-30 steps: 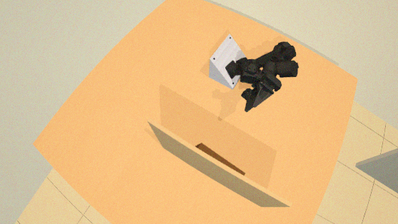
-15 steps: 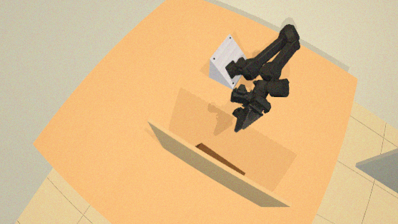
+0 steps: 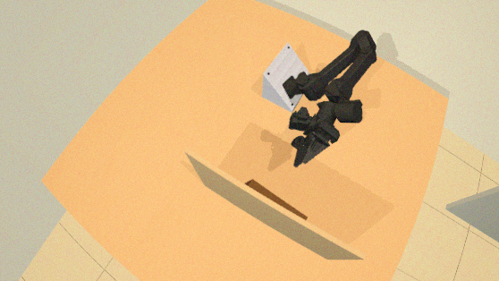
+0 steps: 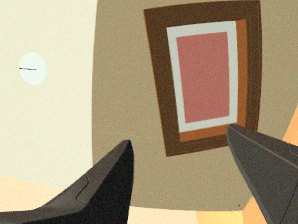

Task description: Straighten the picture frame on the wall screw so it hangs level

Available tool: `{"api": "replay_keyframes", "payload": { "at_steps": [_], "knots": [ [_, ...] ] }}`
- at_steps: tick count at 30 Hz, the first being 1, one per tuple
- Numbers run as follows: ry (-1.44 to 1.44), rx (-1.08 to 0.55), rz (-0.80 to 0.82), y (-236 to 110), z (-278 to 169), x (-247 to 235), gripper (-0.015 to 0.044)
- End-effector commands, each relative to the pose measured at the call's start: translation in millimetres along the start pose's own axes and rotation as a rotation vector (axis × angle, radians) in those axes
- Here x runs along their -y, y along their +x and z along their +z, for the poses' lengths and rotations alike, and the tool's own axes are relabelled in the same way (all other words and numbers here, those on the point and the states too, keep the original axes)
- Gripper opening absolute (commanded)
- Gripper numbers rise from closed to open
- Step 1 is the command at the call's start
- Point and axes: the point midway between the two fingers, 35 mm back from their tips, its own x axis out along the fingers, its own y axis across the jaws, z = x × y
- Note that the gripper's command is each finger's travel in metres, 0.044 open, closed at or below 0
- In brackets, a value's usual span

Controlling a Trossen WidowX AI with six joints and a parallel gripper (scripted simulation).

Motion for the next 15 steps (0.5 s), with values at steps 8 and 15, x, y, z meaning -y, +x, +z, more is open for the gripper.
{"api": "replay_keyframes", "payload": {
  "at_steps": [8, 15],
  "knots": [
    [0.004, 0.001, 0.002, 53, -2, -4, 0.026],
    [0.003, 0.001, 0.003, 78, 1, 0, 0.026]
  ]
}}
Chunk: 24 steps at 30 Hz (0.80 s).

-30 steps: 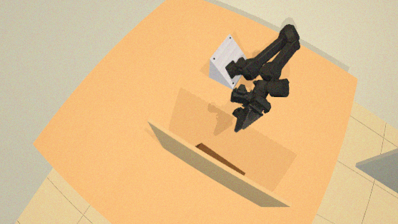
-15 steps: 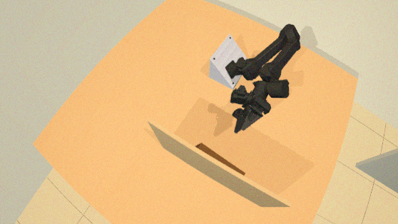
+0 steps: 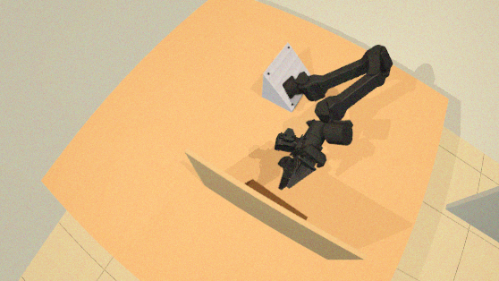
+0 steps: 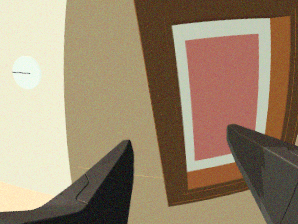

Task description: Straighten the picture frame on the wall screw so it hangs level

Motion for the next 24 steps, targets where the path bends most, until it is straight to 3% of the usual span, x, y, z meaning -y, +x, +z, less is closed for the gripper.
{"api": "replay_keyframes", "payload": {
  "at_steps": [1, 24],
  "knots": [
    [0.004, -0.007, 0.007, 4, -1, -2, 0.026],
    [0.004, -0.007, 0.008, 22, -2, -3, 0.026]
  ]
}}
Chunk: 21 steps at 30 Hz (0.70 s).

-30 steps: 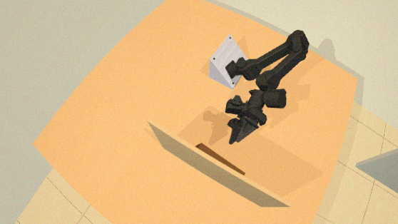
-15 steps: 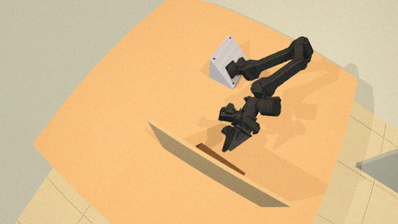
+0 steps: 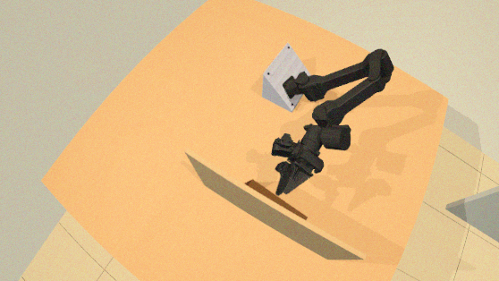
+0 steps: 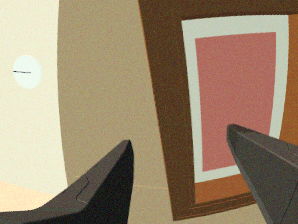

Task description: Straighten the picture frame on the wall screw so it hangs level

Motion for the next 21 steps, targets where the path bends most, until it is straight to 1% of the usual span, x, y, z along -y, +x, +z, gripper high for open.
{"api": "replay_keyframes", "payload": {
  "at_steps": [1, 13, 21],
  "knots": [
    [0.003, -0.004, 0.0, 6, -1, -1, 0.026],
    [0.003, -0.005, 0.001, 25, -1, 0, 0.026],
    [0.003, -0.005, 0.001, 26, -1, 0, 0.026]
  ]
}}
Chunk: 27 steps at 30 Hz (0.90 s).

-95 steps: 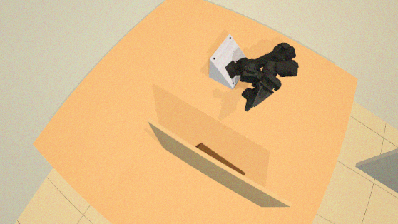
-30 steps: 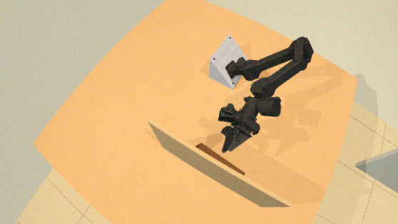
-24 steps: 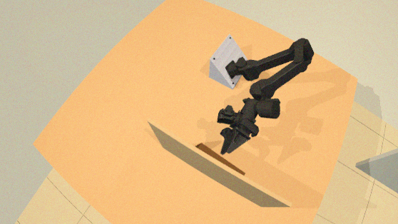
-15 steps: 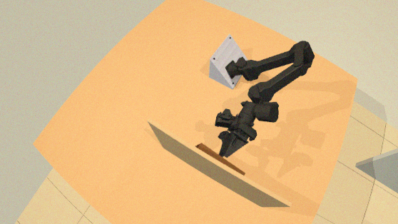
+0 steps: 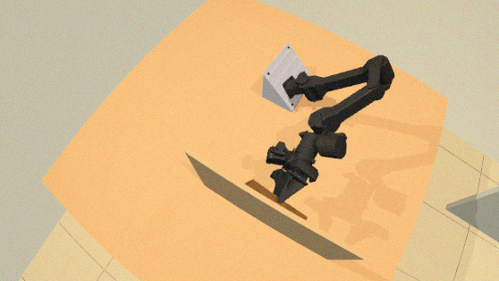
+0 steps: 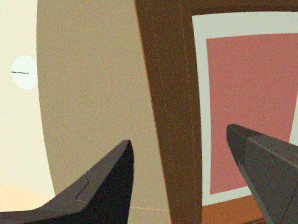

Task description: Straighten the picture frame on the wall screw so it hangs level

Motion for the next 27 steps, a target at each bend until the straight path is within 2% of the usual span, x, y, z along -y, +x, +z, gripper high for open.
{"api": "replay_keyframes", "payload": {
  "at_steps": [1, 21, 27],
  "knots": [
    [0.003, -0.004, -0.001, 0.5, -0.6, -0.1, 0.026],
    [0.003, -0.004, -0.001, 0.7, -1.0, -0.1, 0.026],
    [0.003, -0.004, -0.001, 0.7, -1.0, -0.1, 0.0103]
  ]
}}
